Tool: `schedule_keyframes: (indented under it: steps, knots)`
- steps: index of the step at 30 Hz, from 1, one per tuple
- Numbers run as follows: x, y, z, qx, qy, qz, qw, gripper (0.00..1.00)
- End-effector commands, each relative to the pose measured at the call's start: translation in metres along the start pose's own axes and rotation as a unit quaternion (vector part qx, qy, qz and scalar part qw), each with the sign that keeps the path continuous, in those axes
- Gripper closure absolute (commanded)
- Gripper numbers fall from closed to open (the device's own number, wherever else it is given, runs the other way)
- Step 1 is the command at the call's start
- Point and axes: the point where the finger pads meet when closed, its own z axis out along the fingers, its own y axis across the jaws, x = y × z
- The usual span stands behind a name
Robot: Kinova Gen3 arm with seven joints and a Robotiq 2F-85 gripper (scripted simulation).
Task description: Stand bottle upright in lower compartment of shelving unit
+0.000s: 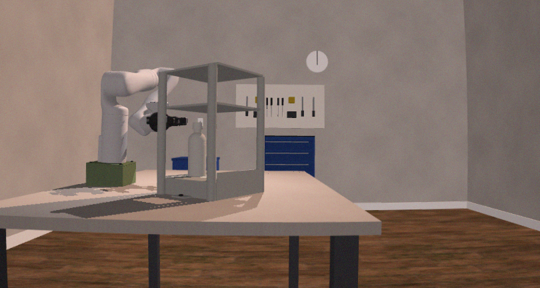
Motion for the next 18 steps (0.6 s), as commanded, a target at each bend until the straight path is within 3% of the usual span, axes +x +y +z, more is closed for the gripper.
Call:
schedule_keyframes:
  steps: [1,12,13,18]
  knots:
    - [0.0029,-0.0008,-0.0005,0.000,-0.002,0.003,1.000,0.22]
    - [0.0052,-0.0007,-0.0005,0.000,-0.002,0.003,1.000,0.22]
    - [0.0052,-0.0007,-0.0005,0.000,-0.002,0.003,1.000,0.00]
    - [0.0052,-0.0007,-0.0005,0.000,-0.002,0.003,1.000,0.00]
